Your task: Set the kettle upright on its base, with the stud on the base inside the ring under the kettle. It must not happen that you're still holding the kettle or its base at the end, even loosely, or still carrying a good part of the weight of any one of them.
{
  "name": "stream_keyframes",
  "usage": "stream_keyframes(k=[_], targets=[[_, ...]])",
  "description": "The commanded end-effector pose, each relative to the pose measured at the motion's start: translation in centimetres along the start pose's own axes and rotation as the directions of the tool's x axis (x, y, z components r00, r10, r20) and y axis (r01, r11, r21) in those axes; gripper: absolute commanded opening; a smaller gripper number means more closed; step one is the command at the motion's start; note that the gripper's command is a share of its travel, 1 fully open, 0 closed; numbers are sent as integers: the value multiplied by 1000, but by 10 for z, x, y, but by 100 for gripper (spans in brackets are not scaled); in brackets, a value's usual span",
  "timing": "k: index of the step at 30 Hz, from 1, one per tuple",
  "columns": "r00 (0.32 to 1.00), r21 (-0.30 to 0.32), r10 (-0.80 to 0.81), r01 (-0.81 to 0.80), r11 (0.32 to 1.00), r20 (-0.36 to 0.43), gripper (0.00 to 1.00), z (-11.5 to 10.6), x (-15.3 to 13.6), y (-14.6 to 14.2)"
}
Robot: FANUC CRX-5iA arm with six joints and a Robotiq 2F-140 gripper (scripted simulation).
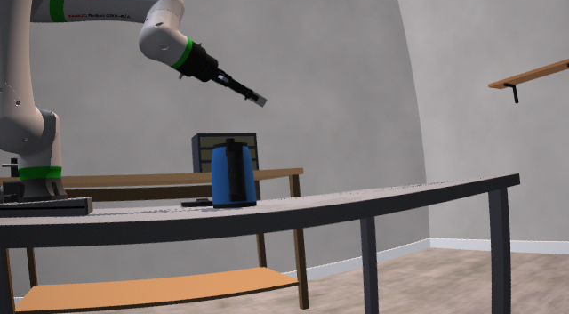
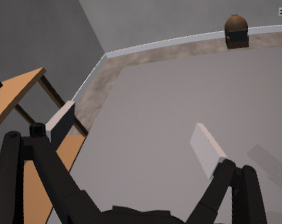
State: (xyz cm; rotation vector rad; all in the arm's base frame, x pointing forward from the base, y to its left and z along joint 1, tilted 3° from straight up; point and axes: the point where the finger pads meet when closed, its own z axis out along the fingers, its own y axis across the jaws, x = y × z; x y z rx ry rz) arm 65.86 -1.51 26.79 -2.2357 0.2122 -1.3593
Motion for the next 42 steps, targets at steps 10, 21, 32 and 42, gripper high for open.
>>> stream_keyframes(k=[10, 21, 32, 42], targets=[[1000, 0, 0, 0, 1000, 0, 100, 0, 0, 0], [1000, 2, -1, 1, 1000, 3, 47, 0, 0, -1], [993, 56, -24, 18, 998, 117, 47, 6, -22, -26], [939, 108, -71, 37, 994, 337, 47, 3, -64, -58]])
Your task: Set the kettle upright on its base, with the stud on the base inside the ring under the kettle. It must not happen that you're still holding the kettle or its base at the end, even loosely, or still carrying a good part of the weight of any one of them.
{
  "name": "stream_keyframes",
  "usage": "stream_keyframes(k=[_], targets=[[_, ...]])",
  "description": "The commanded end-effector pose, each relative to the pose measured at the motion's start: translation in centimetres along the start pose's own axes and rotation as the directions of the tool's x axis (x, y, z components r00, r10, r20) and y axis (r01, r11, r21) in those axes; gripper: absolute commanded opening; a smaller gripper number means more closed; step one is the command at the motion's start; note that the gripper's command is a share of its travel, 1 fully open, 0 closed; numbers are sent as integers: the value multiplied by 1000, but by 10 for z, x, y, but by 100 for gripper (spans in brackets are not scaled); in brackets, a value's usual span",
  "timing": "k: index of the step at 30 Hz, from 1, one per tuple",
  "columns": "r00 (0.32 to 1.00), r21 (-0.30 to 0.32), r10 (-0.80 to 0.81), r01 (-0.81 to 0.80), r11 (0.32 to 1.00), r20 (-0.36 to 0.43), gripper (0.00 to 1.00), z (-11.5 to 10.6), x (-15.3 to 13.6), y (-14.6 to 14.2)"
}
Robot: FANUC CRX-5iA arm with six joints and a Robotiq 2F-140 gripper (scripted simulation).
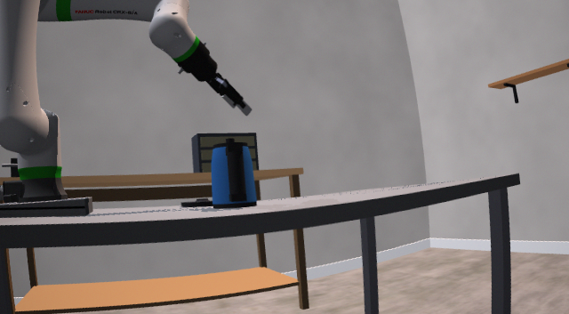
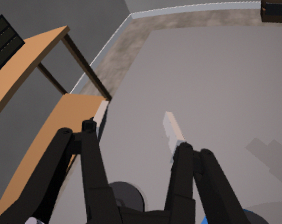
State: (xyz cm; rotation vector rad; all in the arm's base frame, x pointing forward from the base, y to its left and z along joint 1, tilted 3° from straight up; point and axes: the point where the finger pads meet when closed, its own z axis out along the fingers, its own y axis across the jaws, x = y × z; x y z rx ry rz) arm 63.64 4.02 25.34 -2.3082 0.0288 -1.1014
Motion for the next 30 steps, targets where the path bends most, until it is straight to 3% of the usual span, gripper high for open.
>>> stream_keyframes(k=[1, 7, 9, 18, 24, 26, 30], targets=[[988, 17, -17, 14, 1000, 156, 47, 3, -26, -20], [925, -16, -28, 37, 999, 379, 47, -7, -62, -31], [925, -16, -28, 37, 999, 379, 47, -7, -62, -31], [774, -191, 35, 112, 975, 632, 47, -52, -89, -22], [702, -330, 114, 179, 927, 703, 47, -86, -85, -12], [702, -330, 114, 179, 927, 703, 47, -86, -85, -12], [677, -404, 162, 216, 889, 718, 47, -105, -78, -8]])
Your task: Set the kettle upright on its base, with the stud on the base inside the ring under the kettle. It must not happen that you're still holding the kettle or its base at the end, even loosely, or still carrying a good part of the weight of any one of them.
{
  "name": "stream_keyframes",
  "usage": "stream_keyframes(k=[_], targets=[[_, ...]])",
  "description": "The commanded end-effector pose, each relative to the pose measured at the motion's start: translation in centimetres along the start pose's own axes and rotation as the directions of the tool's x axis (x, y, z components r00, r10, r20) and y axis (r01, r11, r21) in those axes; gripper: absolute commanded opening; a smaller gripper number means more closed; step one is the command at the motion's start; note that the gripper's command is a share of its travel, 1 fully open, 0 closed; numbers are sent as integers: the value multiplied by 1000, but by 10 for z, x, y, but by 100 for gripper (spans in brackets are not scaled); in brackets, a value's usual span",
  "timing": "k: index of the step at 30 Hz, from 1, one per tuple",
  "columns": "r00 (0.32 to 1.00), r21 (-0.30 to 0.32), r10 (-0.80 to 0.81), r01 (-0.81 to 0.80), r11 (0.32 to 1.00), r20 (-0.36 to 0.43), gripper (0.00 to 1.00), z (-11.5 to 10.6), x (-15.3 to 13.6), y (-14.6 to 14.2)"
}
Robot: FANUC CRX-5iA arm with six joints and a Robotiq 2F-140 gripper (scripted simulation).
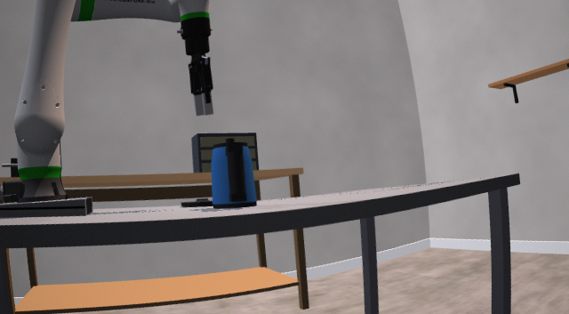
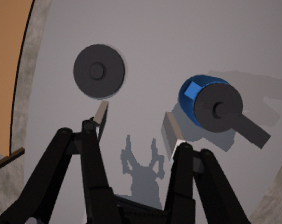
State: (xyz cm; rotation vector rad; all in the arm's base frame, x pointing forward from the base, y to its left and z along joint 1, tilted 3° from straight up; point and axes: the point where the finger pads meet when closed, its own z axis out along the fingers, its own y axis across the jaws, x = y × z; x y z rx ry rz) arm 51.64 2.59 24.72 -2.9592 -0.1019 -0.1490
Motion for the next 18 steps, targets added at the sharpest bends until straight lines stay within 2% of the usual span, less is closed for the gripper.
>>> stream_keyframes(k=[1, 8, 18], targets=[[997, -95, 36, -29, 995, 67, 47, -13, -9, 10], [993, -169, 72, -56, 984, 91, 47, -28, -15, 19], [993, -179, 77, -59, 982, 93, 47, -30, -15, 20]])
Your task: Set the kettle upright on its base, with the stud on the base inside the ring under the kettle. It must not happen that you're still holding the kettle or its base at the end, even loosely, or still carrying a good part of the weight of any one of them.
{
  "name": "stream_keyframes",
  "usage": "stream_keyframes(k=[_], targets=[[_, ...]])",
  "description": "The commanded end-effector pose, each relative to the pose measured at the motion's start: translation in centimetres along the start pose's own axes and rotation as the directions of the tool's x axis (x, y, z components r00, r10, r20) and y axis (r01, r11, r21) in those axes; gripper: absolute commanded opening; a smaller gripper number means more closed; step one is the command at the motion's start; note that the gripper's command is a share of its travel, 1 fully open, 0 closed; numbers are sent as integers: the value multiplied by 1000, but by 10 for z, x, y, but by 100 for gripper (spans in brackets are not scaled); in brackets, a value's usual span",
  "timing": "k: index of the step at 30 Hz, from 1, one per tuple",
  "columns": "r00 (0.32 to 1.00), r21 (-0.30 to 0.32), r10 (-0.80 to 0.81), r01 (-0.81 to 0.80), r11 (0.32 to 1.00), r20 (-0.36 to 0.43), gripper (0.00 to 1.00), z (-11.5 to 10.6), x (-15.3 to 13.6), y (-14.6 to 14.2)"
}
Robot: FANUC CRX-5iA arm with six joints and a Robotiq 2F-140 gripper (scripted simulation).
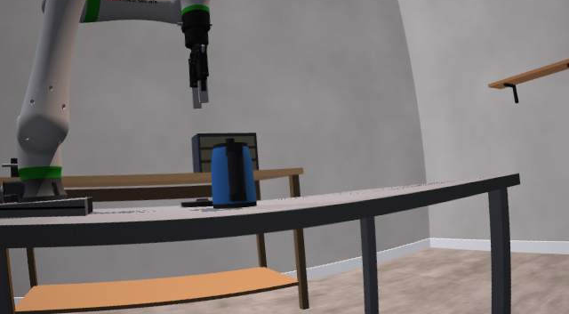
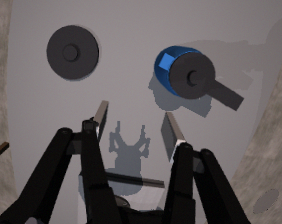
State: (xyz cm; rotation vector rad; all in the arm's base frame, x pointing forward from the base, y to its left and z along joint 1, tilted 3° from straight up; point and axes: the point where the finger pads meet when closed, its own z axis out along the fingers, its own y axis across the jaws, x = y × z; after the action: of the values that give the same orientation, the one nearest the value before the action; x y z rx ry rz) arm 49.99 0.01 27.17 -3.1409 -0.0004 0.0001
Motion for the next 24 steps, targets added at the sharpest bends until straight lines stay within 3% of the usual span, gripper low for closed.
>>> stream_keyframes(k=[1, 13, 24], targets=[[1000, -1, 1, -1, 1000, 0, 47, 0, 0, 0], [998, -2, 59, -59, 998, 1, 47, 0, 2, 5], [958, -7, 287, -287, 958, 5, 47, 3, 9, 25]])
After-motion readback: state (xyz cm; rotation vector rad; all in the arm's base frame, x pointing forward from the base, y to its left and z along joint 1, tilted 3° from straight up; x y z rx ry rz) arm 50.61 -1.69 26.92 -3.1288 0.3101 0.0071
